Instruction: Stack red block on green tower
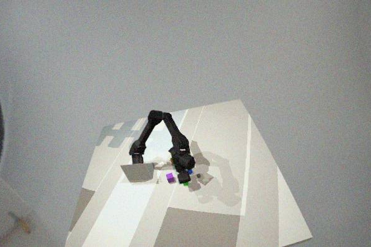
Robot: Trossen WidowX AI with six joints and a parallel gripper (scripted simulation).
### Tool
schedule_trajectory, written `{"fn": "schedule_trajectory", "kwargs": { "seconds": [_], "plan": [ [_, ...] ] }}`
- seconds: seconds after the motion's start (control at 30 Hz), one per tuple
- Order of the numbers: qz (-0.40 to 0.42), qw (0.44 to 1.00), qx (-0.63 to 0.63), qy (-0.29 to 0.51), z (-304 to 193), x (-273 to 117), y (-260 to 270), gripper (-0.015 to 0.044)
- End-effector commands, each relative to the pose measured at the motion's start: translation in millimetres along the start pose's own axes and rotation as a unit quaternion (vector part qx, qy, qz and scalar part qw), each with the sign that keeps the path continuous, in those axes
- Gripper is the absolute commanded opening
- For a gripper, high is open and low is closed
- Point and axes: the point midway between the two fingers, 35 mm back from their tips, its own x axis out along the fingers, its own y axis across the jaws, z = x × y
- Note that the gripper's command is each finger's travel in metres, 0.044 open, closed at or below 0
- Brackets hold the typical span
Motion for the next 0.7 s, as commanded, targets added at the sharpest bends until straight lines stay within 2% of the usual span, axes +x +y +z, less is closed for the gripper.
{"fn": "schedule_trajectory", "kwargs": {
  "seconds": [0.0, 0.5, 0.53, 0.67],
  "plan": [
    [0.000, 1.000, 0.000, 0.000, 0.0, 0.0, 0.0, 0.0026],
    [0.000, 1.000, 0.000, 0.000, 0.0, 0.0, 0.0, 0.0420],
    [0.000, 1.000, 0.000, 0.000, 0.0, 0.0, 0.0, 0.0440],
    [0.000, 1.000, 0.000, 0.000, 0.0, 0.0, 0.0, 0.0440]
  ]
}}
